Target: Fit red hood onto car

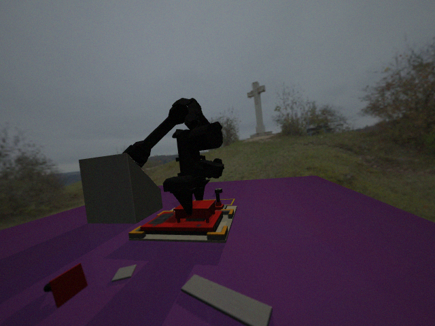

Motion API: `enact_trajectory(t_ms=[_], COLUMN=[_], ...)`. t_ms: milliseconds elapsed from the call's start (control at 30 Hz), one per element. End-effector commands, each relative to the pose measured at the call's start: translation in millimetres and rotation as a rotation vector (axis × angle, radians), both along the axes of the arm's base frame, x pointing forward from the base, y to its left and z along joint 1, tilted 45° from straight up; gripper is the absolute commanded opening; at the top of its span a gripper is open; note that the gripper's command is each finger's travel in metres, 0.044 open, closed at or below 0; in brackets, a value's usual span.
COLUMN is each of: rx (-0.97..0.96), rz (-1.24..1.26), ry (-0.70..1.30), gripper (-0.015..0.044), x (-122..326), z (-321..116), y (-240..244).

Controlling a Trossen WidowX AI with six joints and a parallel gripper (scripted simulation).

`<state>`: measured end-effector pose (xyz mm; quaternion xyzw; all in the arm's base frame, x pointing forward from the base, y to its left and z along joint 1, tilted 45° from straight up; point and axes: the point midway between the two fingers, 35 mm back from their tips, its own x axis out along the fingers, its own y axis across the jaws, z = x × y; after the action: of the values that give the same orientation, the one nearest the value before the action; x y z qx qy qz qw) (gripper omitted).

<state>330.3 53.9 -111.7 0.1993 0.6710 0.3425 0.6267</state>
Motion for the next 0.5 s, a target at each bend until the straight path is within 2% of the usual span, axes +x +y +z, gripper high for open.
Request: enact_trajectory(t_ms=[0, 467], rx=[0.002, 0.0], rz=[0.002, 0.002], ry=[0.0, -0.001], gripper=[0.0, 0.0], x=[0.3, 0.9], z=[0.4, 3.9], y=[0.1, -3.5])
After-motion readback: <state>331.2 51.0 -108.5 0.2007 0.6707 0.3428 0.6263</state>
